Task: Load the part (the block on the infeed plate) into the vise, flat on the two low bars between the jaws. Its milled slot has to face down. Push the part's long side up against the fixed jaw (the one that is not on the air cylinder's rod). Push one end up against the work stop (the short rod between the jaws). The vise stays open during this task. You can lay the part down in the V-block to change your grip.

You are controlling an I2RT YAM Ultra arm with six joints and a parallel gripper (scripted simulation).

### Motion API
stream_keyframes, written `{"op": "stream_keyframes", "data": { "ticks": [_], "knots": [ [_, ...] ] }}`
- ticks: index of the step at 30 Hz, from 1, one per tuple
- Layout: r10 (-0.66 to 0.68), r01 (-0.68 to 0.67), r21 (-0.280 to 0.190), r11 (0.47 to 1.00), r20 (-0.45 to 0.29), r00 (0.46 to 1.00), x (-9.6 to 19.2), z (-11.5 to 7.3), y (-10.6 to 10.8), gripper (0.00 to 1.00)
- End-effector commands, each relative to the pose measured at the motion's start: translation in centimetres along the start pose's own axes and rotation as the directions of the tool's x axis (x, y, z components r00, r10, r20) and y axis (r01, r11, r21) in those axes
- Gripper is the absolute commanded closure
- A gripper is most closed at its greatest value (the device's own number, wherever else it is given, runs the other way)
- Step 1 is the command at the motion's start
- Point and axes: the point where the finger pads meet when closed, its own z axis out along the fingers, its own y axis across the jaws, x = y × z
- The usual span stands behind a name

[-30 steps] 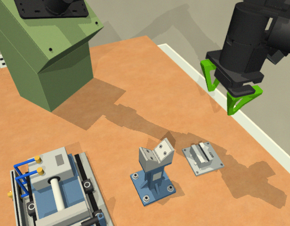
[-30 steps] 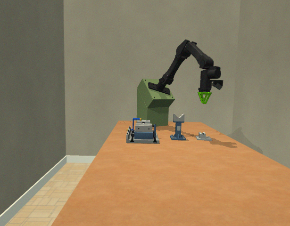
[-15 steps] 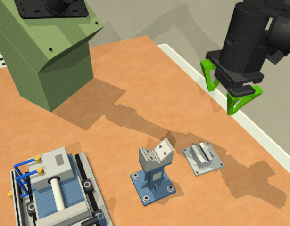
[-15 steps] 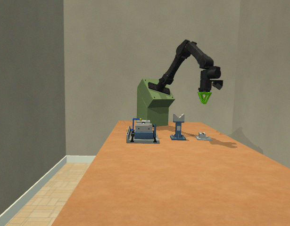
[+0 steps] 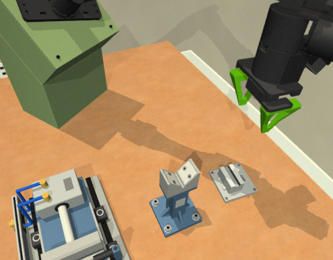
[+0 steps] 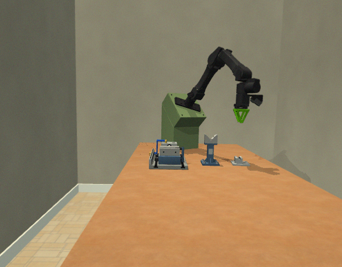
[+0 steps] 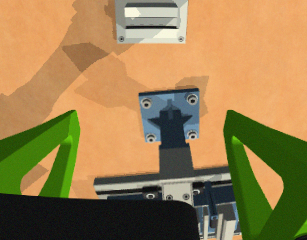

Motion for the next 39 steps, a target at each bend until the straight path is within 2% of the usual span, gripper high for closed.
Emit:
{"op": "stream_keyframes", "data": {
  "ticks": [1, 4, 8, 13, 14, 18, 25, 28, 30, 31, 33, 39],
  "knots": [
    [-0.007, 0.007, 0.003, 1.0, 0.007, 1.0, -0.1, 0.1, 0.2, 0.19],
    [-0.007, 0.007, -0.003, 1.0, 0.003, 1.0, -0.2, 0.7, 0.1, 0.19],
    [-0.008, 0.008, 0.007, 1.0, 0.013, 1.0, -0.5, 0.6, -0.1, 0.19],
    [-0.006, 0.006, -0.011, 1.0, 0.001, 1.0, -0.1, 1.4, 0.5, 0.19],
    [-0.01, 0.009, 0.035, 0.999, 0.035, 0.999, -1.2, -0.1, -0.8, 0.19],
    [-0.002, 0.002, -0.014, 1.0, -0.003, 1.0, 0.0, 2.1, 0.5, 0.19],
    [-0.003, 0.003, 0.003, 1.0, 0.011, 1.0, -0.4, 2.6, 0.1, 0.19],
    [-0.001, 0.001, -0.011, 1.0, 0.0, 1.0, -0.1, 3.7, 0.5, 0.19],
    [-0.001, 0.001, -0.011, 1.0, 0.0, 1.0, -0.1, 3.7, 0.5, 0.19],
    [-0.001, 0.0, 0.031, 1.0, 0.025, 1.0, -0.8, 2.5, -0.7, 0.19],
    [0.001, -0.001, -0.01, 1.0, -0.003, 1.0, 0.1, 4.4, 0.5, 0.19],
    [-0.002, 0.002, -0.01, 1.0, 0.002, 1.0, -0.2, 5.8, 0.5, 0.19]
  ]
}}
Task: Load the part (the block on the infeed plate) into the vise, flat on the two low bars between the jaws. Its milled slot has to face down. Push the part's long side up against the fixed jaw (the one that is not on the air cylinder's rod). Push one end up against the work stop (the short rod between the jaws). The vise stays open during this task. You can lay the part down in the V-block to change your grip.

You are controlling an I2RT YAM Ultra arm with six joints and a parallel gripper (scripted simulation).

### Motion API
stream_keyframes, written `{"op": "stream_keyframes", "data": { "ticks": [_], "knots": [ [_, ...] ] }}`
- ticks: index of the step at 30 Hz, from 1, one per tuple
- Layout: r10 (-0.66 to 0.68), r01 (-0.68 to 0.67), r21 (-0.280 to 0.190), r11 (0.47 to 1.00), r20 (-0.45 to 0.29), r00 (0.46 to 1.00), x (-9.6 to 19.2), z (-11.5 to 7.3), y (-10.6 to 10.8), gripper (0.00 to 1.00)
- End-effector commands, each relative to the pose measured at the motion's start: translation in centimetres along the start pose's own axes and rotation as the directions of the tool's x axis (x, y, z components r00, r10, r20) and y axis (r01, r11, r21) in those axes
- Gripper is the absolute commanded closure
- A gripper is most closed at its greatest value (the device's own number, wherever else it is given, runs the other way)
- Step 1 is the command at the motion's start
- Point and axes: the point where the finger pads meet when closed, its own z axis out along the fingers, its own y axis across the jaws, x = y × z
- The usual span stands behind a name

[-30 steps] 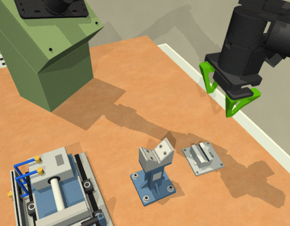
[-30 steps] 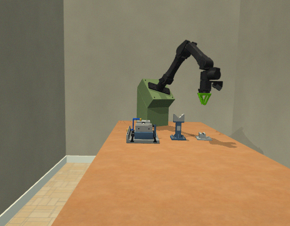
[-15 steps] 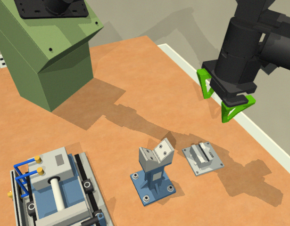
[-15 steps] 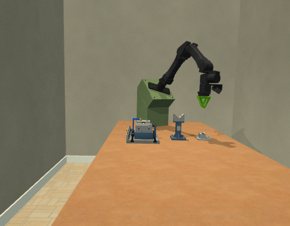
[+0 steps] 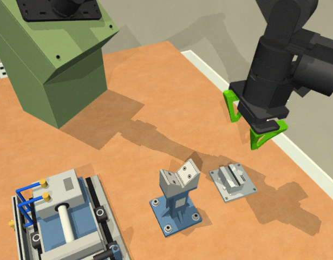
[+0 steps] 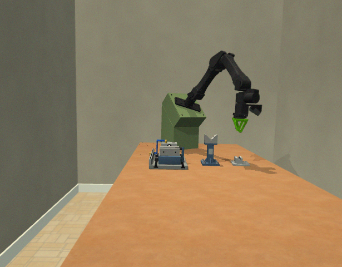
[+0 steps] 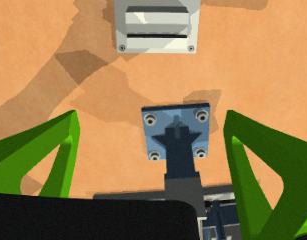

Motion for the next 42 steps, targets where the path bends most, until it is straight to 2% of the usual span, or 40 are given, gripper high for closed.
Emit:
{"op": "stream_keyframes", "data": {
  "ticks": [1, 6, 8, 9, 10, 13, 15, 23, 25, 26, 27, 30, 40, 42],
  "knots": [
    [-0.001, 0.001, 0.009, 1.0, 0.017, 1.0, -0.6, 0.9, -0.1, 0.19],
    [-0.001, 0.001, 0.007, 1.0, 0.015, 1.0, -0.6, 2.2, 0.0, 0.19],
    [-0.001, 0.001, 0.007, 1.0, 0.015, 1.0, -0.6, 2.2, 0.0, 0.19],
    [-0.004, 0.002, 0.046, 0.999, 0.045, 0.999, -1.4, 0.7, -1.0, 0.19],
    [0.0, 0.0, 0.015, 1.0, 0.02, 1.0, -0.7, 2.5, -0.3, 0.19],
    [0.0, 0.0, 0.0, 1.0, 0.009, 1.0, -0.4, 3.7, 0.3, 0.19],
    [-0.001, 0.0, 0.012, 1.0, 0.017, 1.0, -0.7, 3.9, -0.2, 0.19],
    [0.0, 0.0, 0.007, 1.0, 0.014, 1.0, -0.6, 6.2, 0.0, 0.19],
    [0.0, 0.0, 0.007, 1.0, 0.014, 1.0, -0.6, 6.2, 0.0, 0.19],
    [-0.001, 0.0, 0.034, 0.999, 0.032, 0.999, -1.0, 5.1, -0.7, 0.19],
    [0.0, -0.001, 0.019, 1.0, 0.021, 1.0, -0.9, 6.4, -0.5, 0.19],
    [-0.004, 0.002, 0.033, 0.999, 0.035, 0.999, -1.5, 6.8, -1.0, 0.19],
    [-0.002, 0.001, 0.034, 0.999, 0.035, 0.999, -1.5, 9.3, -1.1, 0.19],
    [-0.002, 0.001, 0.034, 0.999, 0.035, 0.999, -1.5, 9.3, -1.1, 0.19]
  ]
}}
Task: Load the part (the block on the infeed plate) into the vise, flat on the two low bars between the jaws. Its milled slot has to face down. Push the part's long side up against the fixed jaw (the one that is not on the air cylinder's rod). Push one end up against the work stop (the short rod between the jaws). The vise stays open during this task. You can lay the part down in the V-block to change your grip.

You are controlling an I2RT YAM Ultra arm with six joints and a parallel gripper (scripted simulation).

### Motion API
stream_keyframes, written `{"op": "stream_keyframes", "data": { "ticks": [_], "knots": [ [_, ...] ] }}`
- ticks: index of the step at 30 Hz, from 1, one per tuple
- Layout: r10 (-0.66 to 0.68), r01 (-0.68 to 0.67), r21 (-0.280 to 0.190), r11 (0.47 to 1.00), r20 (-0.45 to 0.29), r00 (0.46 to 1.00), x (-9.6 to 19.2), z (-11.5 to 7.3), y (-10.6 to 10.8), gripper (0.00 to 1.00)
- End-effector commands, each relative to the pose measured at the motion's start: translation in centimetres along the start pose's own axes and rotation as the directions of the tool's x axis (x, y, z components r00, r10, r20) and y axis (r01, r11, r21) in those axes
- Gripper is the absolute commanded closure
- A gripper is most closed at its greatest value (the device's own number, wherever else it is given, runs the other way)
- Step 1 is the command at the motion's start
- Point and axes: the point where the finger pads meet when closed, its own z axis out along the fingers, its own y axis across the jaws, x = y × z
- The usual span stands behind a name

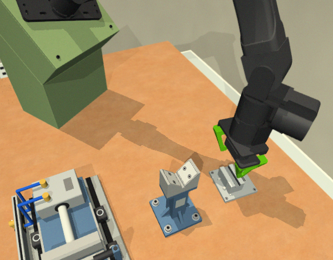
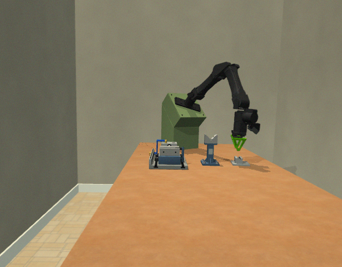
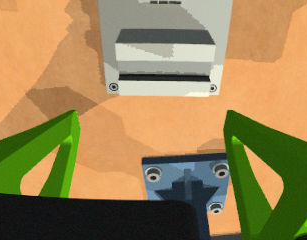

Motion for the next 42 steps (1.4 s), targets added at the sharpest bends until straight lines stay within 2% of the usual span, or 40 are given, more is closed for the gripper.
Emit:
{"op": "stream_keyframes", "data": {
  "ticks": [1, 2, 15, 17, 18, 19, 20, 31, 34, 35, 37, 42],
  "knots": [
    [-0.008, 0.004, 0.063, 0.998, 0.06, 0.998, -2.3, -1.5, -1.8, 0.19],
    [-0.006, 0.004, 0.042, 0.999, 0.045, 0.999, -1.9, -0.2, -1.3, 0.19],
    [-0.005, 0.003, 0.043, 0.999, 0.044, 0.999, -1.9, 2.5, -1.3, 0.19],
    [-0.005, 0.003, 0.043, 0.999, 0.044, 0.999, -1.9, 2.5, -1.3, 0.19],
    [-0.007, 0.003, 0.069, 0.998, 0.065, 0.998, -2.5, 1.2, -2.2, 0.19],
    [-0.004, 0.002, 0.048, 0.999, 0.047, 0.999, -1.9, 2.6, -1.6, 0.19],
    [-0.003, 0.001, 0.044, 0.999, 0.043, 0.999, -1.8, 3.0, -1.5, 0.19],
    [-0.006, 0.004, 0.042, 0.999, 0.044, 0.999, -2.0, 4.5, -1.4, 0.19],
    [-0.006, 0.004, 0.045, 0.999, 0.047, 0.999, -2.1, 4.5, -1.4, 0.19],
    [-0.005, 0.0, 0.073, 0.997, 0.064, 0.998, -2.5, 3.2, -2.4, 0.19],
    [-0.001, -0.001, 0.045, 0.999, 0.042, 0.999, -1.7, 5.0, -1.6, 0.19],
    [-0.002, 0.001, 0.037, 0.999, 0.038, 0.999, -1.7, 5.4, -1.4, 0.19]
  ]
}}
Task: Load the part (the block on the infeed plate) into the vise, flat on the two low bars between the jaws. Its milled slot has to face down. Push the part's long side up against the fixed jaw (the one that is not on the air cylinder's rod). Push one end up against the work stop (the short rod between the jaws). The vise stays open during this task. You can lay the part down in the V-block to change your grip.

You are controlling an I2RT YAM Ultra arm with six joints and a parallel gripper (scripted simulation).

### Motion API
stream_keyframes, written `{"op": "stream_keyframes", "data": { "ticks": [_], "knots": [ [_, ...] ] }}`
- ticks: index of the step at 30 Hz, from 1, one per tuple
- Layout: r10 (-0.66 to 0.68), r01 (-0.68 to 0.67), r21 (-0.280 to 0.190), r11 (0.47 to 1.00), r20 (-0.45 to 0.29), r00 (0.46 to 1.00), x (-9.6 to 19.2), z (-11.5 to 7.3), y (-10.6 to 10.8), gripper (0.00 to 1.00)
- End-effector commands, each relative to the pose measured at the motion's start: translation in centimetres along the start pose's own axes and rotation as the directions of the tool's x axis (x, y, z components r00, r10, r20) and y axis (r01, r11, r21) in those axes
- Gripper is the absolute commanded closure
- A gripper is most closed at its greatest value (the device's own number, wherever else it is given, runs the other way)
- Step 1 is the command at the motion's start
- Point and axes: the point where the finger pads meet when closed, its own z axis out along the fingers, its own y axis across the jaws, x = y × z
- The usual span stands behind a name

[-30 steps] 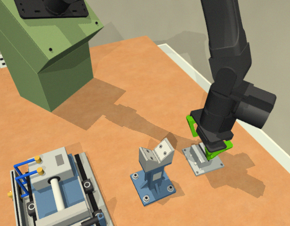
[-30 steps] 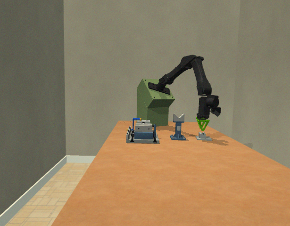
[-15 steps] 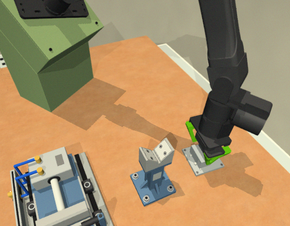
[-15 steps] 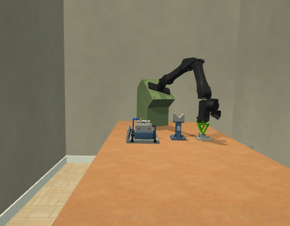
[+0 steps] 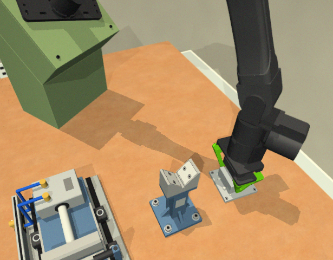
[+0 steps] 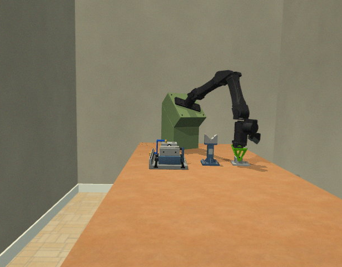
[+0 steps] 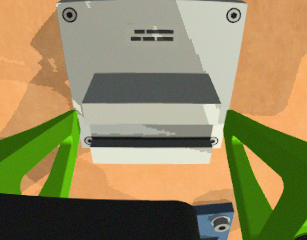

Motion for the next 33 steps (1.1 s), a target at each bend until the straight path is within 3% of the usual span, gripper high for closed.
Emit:
{"op": "stream_keyframes", "data": {
  "ticks": [1, 33],
  "knots": [
    [0.001, -0.001, 0.012, 1.0, 0.019, 1.0, -0.92, 0.06, -0.48, 0.19],
    [-0.002, 0.001, 0.021, 1.0, 0.027, 1.0, -1.32, 0.2, -0.71, 0.19]
  ]
}}
